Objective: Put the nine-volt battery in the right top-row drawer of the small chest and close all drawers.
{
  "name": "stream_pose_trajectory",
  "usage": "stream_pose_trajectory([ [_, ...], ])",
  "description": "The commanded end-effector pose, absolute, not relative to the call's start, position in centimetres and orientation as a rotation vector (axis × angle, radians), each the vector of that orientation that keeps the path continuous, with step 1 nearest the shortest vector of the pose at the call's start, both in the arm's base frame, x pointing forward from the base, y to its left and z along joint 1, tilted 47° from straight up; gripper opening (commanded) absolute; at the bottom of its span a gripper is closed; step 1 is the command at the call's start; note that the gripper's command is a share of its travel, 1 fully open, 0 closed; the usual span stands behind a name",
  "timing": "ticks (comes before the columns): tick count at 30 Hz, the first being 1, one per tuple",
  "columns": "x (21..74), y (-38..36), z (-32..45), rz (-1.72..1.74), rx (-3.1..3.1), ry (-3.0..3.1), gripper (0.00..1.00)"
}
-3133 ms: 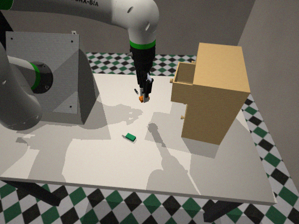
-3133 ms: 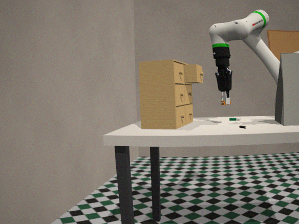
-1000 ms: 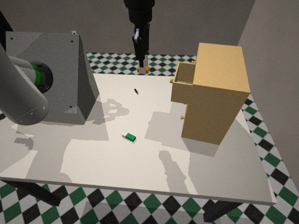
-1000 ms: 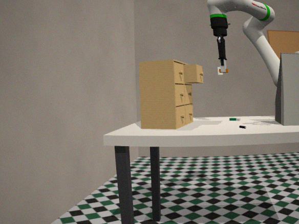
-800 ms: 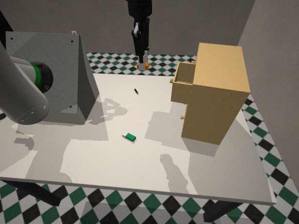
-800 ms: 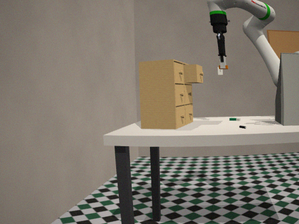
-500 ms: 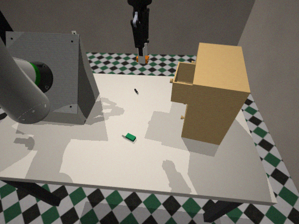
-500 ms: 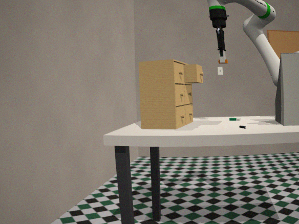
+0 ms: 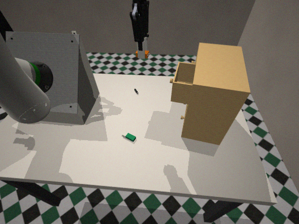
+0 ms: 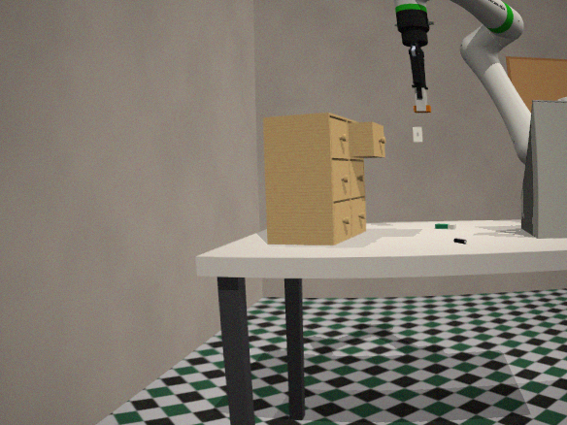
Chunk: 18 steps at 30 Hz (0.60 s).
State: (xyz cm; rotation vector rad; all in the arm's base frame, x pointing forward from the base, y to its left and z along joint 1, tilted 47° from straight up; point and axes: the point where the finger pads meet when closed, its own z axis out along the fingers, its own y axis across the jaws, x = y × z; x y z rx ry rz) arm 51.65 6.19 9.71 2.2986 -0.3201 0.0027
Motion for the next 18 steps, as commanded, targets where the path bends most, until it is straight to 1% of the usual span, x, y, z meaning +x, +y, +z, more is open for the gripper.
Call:
stream_pose_trajectory([
  [1,51.67,6.32,9.82,0.003,2.299,-0.32,0.14],
  [13,51.68,6.38,9.86,0.013,2.298,-0.315,0.14],
  [18,51.52,6.46,9.59,0.148,2.294,-0.246,0.14],
])
